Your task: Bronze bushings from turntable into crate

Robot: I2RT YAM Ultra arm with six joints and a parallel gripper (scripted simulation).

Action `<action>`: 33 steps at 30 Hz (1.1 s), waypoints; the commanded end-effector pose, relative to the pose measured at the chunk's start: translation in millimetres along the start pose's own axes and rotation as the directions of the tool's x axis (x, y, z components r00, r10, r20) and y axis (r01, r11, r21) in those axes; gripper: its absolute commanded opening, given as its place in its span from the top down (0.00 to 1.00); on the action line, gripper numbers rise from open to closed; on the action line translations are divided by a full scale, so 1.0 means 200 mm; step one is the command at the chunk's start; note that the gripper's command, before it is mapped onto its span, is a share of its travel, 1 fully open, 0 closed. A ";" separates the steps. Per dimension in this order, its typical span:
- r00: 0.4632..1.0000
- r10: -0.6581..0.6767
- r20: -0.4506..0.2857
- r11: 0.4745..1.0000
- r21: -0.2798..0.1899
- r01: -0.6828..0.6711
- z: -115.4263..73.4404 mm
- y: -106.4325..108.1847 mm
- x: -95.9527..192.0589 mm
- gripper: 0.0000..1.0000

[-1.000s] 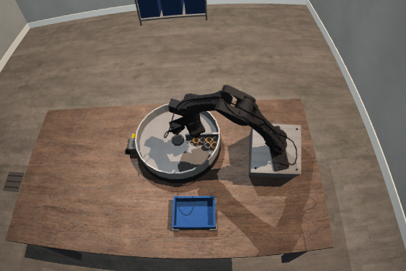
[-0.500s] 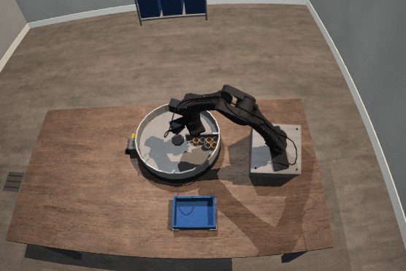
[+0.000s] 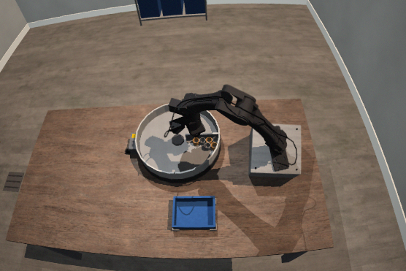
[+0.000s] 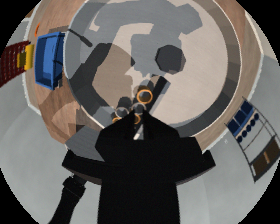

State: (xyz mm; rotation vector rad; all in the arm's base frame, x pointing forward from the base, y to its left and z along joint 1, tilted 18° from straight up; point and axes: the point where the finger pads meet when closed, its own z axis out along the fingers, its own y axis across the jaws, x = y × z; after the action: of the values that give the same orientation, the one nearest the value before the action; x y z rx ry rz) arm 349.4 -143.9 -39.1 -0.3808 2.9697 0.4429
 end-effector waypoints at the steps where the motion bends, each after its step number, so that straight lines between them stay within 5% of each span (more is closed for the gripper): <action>1: 1.000 0.006 0.011 1.000 0.003 -0.006 -0.02 -0.04 -0.01 0.87; 24: 1.000 -0.003 0.026 1.000 0.019 0.002 -0.01 -0.06 -0.04 0.87; 29: 1.000 0.005 -0.004 1.000 -0.016 -0.005 0.15 0.01 0.00 0.87; 33: 1.000 0.011 0.022 1.000 0.007 -0.011 0.11 -0.04 -0.03 0.87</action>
State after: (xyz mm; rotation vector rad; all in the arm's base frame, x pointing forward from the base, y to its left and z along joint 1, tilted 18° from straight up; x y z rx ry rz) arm 352.0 -135.2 -58.0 -0.3947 2.9735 0.4508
